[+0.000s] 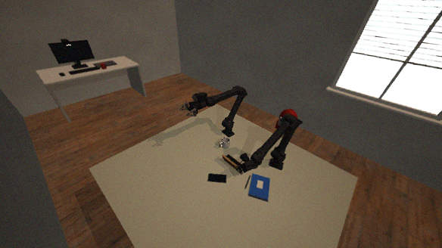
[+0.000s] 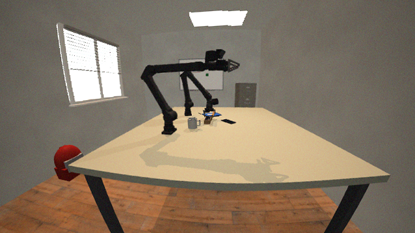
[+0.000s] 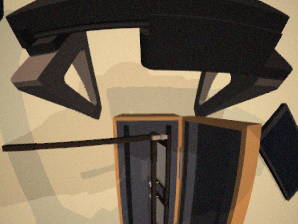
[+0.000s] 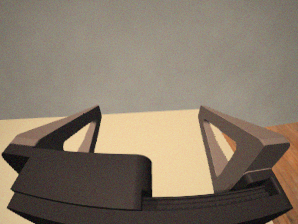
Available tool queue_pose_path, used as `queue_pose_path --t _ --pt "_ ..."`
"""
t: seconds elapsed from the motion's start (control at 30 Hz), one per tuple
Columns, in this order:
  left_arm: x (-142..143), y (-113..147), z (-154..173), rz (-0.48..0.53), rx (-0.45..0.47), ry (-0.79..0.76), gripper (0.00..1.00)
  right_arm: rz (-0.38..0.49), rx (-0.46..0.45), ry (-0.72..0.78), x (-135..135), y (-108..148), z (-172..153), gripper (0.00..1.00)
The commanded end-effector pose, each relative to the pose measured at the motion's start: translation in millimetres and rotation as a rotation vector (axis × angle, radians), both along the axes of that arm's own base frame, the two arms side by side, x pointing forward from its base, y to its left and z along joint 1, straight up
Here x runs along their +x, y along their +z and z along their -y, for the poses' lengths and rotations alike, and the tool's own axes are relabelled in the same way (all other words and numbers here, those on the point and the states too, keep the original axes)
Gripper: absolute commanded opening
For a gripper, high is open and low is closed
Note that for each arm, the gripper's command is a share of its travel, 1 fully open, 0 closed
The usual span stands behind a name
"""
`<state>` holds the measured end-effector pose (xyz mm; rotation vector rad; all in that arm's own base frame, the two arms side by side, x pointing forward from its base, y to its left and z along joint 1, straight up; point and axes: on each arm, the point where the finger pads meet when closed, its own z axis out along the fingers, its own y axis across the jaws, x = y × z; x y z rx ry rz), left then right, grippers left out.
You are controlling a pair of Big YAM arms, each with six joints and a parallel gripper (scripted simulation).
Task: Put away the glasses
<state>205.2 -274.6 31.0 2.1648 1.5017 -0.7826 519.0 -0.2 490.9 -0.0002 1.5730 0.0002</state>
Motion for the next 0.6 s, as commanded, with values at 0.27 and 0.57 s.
queue_pose_path --t 0.27,0.57 --pt "-5.6 -12.2 8.9 -0.007 0.004 0.001 0.96 0.072 -0.007 -0.004 5.2 41.3 3.4 1.0" --pt "-7.8 -19.8 16.3 -0.006 0.002 0.0 0.96 0.072 -0.007 -0.004 5.2 41.3 3.4 1.0"
